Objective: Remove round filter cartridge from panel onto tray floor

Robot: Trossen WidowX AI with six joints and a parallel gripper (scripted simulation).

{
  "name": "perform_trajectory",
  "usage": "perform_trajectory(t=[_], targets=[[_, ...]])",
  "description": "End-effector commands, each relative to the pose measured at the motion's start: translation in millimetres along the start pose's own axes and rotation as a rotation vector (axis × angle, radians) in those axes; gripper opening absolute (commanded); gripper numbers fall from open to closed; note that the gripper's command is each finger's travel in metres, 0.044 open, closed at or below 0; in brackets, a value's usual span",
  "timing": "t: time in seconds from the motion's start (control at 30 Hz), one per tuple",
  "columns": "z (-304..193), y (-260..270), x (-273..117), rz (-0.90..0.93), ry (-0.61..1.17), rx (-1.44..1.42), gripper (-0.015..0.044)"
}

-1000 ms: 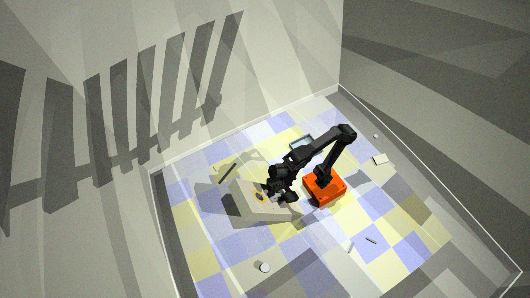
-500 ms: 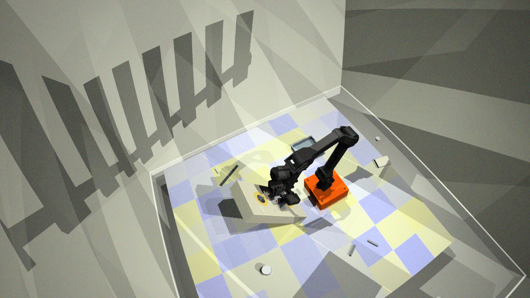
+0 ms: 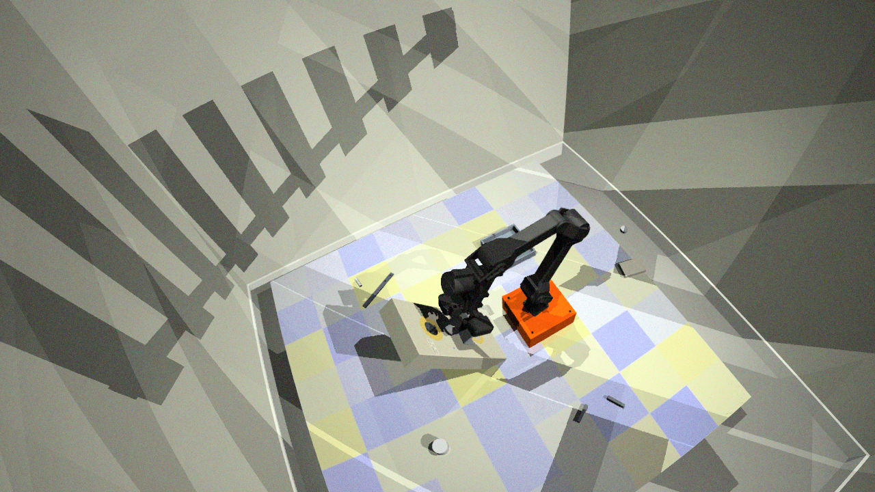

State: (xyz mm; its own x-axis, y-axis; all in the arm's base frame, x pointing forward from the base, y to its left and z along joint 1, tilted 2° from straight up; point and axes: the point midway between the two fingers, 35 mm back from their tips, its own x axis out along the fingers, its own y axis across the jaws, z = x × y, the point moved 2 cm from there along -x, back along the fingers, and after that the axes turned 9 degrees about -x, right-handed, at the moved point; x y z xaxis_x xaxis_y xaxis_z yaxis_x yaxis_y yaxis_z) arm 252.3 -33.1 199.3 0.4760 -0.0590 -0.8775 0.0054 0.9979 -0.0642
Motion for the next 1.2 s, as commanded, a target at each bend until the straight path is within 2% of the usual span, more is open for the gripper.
perform_trajectory(t=[0.0,0.4,1.17], targets=[[6.5,-0.9,-20.1,-0.002,-0.018,-0.001,0.0],[4.9,-0.6,-78.1,-0.001,-0.014,-0.001,0.0],[-2.9,-65.5,-65.4,-0.006,-0.004,-0.006,0.0]])
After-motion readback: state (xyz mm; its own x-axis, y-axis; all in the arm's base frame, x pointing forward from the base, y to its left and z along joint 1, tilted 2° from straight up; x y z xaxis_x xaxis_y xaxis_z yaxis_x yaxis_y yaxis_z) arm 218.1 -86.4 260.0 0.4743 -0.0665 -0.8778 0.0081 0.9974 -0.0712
